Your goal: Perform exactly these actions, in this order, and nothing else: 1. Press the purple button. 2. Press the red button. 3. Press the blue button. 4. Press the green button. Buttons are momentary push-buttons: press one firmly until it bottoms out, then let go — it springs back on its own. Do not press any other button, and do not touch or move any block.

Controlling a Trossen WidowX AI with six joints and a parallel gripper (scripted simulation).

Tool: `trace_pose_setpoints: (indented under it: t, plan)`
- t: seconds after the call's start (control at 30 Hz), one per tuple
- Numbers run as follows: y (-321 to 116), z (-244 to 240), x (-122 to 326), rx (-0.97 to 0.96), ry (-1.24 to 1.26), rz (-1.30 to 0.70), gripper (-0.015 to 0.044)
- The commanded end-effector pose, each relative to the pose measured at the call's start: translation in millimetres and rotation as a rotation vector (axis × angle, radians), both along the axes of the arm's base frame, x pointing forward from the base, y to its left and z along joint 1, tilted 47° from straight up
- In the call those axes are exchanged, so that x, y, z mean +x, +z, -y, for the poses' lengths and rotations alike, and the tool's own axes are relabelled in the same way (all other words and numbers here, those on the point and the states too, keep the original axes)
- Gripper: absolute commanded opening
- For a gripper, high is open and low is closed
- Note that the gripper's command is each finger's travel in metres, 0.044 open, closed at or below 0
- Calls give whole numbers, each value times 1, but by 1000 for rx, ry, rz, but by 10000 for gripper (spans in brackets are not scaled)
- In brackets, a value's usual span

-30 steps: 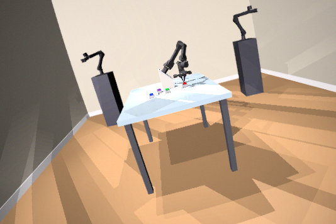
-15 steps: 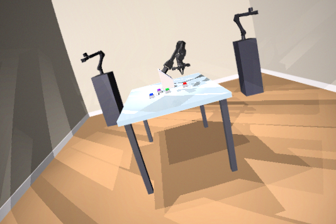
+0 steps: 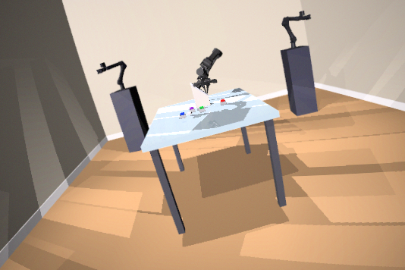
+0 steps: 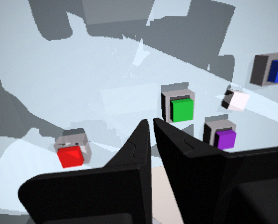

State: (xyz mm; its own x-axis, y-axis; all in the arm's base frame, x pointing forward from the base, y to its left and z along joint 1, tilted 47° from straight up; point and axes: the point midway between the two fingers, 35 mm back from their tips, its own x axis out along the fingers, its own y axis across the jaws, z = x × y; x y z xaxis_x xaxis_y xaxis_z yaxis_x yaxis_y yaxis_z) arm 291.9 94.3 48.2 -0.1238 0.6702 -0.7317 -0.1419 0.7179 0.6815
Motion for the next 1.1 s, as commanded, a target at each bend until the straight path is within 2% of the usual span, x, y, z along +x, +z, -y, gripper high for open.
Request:
trace_pose_setpoints:
  t: [0.0,0.2,0.4,0.67,0.83,1.07]
  plan:
    - [-37,38,23,-9,-2,-5,20]
    - [-107,98,40,8,5,-11,20]
    - [-177,148,30,45,13,-11,20]
    - [-179,149,29,47,13,-11,20]
    - [-220,108,21,49,14,-11,20]
    - [-223,103,20,50,13,-11,20]
